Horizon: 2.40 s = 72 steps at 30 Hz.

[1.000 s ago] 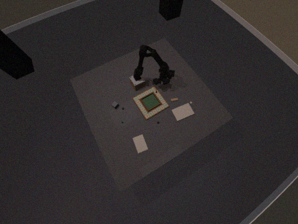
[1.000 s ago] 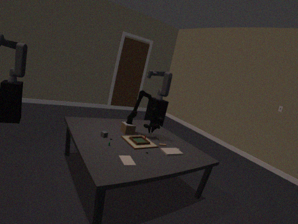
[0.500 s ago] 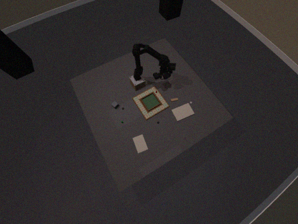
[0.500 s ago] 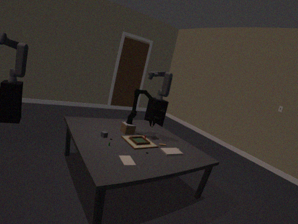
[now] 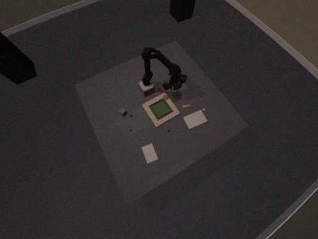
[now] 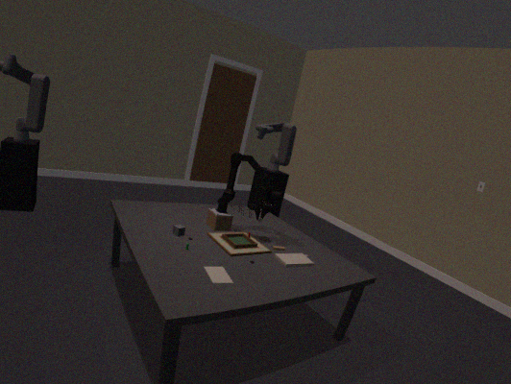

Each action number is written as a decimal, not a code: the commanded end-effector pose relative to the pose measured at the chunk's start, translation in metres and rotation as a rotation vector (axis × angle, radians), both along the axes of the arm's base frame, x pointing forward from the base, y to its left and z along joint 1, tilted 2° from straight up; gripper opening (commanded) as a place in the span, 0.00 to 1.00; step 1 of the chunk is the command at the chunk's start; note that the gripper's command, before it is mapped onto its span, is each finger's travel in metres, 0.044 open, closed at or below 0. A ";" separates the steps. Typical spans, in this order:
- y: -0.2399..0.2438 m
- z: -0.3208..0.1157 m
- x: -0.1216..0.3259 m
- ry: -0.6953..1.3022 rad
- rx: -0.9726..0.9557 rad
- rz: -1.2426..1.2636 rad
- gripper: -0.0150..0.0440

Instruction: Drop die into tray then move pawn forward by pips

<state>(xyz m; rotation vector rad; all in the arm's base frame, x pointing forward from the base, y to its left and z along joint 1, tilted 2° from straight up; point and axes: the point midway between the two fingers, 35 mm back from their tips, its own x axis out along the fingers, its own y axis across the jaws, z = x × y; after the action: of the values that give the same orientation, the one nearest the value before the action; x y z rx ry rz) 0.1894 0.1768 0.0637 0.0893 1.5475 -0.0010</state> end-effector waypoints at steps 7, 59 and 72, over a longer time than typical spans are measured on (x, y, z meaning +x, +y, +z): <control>-0.032 -0.010 0.031 -0.003 0.001 0.005 0.25; -0.169 -0.059 0.100 -0.495 -0.034 0.056 0.25; -0.169 -0.059 0.101 -0.850 -0.033 0.036 0.25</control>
<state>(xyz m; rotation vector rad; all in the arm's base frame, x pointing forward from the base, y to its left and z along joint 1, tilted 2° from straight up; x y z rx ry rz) 0.2961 0.0075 0.0049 0.0187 0.7777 0.0369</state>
